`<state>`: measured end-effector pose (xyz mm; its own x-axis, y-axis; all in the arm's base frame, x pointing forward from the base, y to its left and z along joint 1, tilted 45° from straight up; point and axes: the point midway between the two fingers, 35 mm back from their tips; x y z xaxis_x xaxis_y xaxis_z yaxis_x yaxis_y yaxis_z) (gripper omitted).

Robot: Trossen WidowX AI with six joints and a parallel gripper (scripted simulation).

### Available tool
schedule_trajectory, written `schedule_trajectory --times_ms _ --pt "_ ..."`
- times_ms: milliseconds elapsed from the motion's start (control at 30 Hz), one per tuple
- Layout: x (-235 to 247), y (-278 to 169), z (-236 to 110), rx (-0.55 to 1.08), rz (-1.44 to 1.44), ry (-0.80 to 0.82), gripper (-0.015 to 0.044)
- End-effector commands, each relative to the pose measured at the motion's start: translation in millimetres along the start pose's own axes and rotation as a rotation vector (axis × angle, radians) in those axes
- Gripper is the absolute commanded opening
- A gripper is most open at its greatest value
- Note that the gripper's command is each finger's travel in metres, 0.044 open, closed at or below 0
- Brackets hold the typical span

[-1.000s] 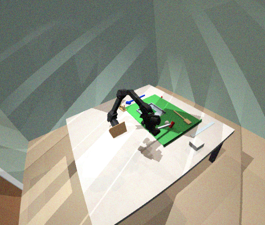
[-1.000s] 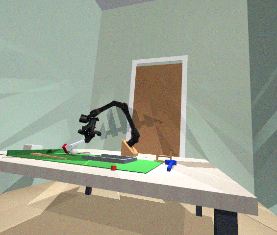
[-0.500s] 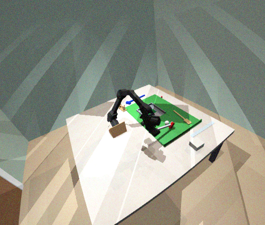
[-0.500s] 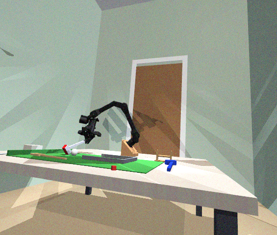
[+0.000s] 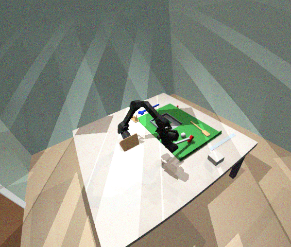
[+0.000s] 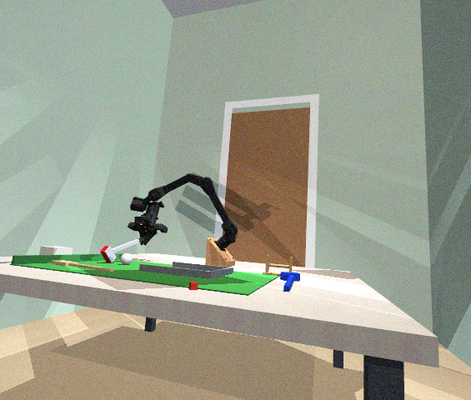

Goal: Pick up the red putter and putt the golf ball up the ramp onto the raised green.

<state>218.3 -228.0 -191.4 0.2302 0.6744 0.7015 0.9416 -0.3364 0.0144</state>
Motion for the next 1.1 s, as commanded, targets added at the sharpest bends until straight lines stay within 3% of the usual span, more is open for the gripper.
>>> schedule_trajectory --times_ms 0,233,633,867,1067 --pt "-5 2 -1 -0.001 -0.003 -0.004 0.0" --pt "6 0 -1 0.001 -0.001 -0.001 0.0" --pt "128 -32 1 0.003 0.001 0.007 0.0" --pt "129 -32 -1 0.003 0.001 0.007 0.0" --pt "129 -24 -27 0.004 0.002 0.006 0.0"
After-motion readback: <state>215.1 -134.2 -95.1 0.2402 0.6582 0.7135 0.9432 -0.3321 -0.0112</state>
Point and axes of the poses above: the point midway between the two fingers, 35 mm back from their tips, its own z axis out along the fingers, its own x axis across the jaws, y = z × x, and after that the axes turned 14 degrees about z, right-handed
